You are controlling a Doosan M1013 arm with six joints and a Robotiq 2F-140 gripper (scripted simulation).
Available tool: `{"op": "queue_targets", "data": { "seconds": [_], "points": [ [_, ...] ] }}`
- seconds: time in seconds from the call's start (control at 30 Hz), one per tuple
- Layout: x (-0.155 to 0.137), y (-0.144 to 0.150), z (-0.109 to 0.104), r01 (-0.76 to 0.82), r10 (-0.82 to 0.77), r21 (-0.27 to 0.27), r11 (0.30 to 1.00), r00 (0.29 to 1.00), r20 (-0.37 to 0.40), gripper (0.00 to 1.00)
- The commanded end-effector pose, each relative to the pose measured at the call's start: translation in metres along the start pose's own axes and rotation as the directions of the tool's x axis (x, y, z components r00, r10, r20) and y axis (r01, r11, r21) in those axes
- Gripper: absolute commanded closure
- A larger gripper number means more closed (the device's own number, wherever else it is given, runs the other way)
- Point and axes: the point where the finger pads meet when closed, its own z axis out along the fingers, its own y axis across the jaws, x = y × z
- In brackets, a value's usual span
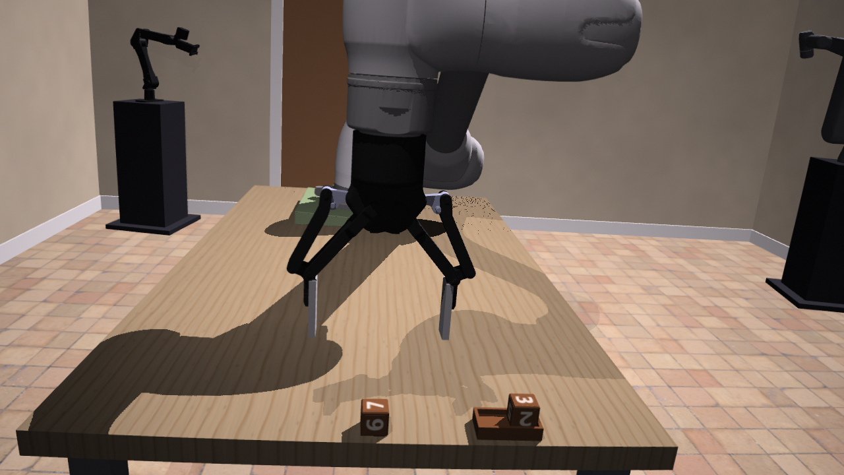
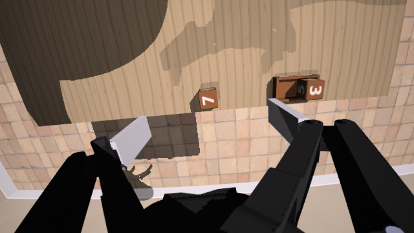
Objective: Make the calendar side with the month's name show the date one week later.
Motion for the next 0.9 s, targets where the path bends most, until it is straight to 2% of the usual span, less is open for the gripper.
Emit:
{"op": "queue_targets", "data": {
  "seconds": [0.0,0.1,0.2,0.47,0.53,0.6,0.67,0.73,0.77,0.8,0.87],
  "points": [
    [0.0000,0.0000,-0.0003,0.000,0.000,0.000,1.000,1.000,0.000,0.00],
    [0.0000,0.0000,-0.0003,0.016,-0.016,0.000,1.000,1.000,0.000,0.00],
    [0.0000,0.0000,0.0002,0.107,-0.107,0.000,0.994,0.994,0.000,0.00],
    [0.0001,0.0002,0.0022,0.455,-0.455,0.000,0.891,0.891,0.000,0.00],
    [0.0001,0.0002,0.0022,0.455,-0.455,0.000,0.891,0.891,0.000,0.00],
    [0.0001,0.0002,0.0030,0.581,-0.581,0.000,0.814,0.814,0.000,0.00],
    [0.0001,0.0002,0.0033,0.621,-0.621,0.000,0.784,0.784,0.000,0.00],
    [0.0001,0.0003,0.0038,0.693,-0.693,0.000,0.721,0.721,0.000,0.00],
    [0.0001,0.0003,0.0039,0.699,-0.699,0.000,0.715,0.715,0.000,0.00],
    [0.0001,0.0003,0.0043,0.750,-0.750,0.000,0.662,0.662,0.000,0.00],
    [0.0001,0.0003,0.0047,0.799,-0.799,0.000,0.601,0.601,0.000,0.00]
  ]
}}
